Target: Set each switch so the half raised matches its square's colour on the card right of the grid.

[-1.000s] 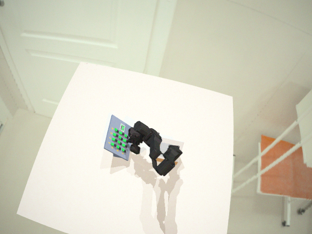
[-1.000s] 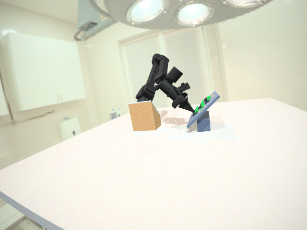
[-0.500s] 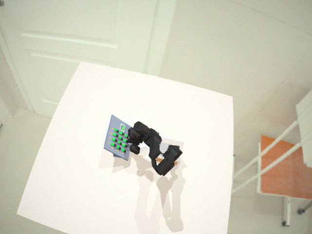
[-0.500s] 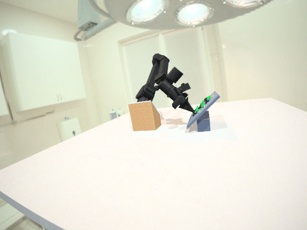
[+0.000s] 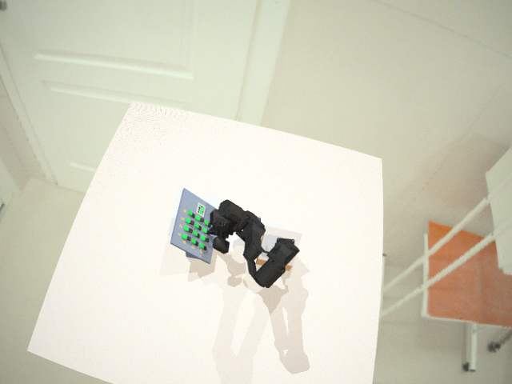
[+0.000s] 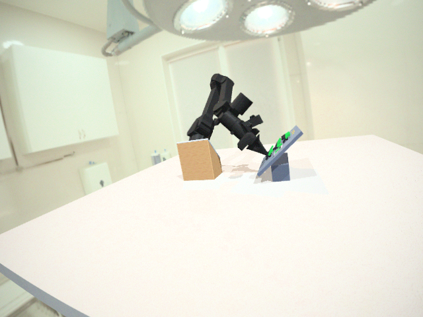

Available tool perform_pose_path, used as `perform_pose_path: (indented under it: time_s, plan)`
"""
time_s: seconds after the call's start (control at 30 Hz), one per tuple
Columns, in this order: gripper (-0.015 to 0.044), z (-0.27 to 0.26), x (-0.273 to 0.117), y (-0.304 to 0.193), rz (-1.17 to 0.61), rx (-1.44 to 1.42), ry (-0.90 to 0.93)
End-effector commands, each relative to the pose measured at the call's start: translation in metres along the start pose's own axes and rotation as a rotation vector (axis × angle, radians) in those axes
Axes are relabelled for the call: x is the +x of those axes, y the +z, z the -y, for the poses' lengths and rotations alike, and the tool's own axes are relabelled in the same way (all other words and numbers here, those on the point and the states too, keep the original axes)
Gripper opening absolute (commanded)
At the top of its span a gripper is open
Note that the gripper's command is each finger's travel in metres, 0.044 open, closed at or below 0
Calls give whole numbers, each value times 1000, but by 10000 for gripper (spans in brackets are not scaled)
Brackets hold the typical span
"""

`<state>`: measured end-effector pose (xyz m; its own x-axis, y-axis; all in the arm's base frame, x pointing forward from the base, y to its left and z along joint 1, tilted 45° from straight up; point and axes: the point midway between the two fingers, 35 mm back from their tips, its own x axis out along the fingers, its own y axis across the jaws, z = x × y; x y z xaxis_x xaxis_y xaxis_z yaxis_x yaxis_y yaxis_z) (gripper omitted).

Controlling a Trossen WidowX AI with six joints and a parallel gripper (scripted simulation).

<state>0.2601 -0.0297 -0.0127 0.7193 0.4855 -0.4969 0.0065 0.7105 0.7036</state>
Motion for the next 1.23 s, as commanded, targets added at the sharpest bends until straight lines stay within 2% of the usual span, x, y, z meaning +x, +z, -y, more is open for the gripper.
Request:
perform_pose_path:
  time_s: [0.0, 0.17, 0.47, 0.73, 0.9, 1.2]
  plan:
    - [0, 1, 0, 0, 1, 4, -5]
    - [0, 2, -3, 0, -5, -2, -5]
    - [0, 2, -63, 3, -28, 3, -9]
    - [0, 1, -64, 5, -28, 3, -9]
    - [0, -14, -69, 50, -27, 3, -8]
    - [0, -15, -70, 52, -27, 3, -8]
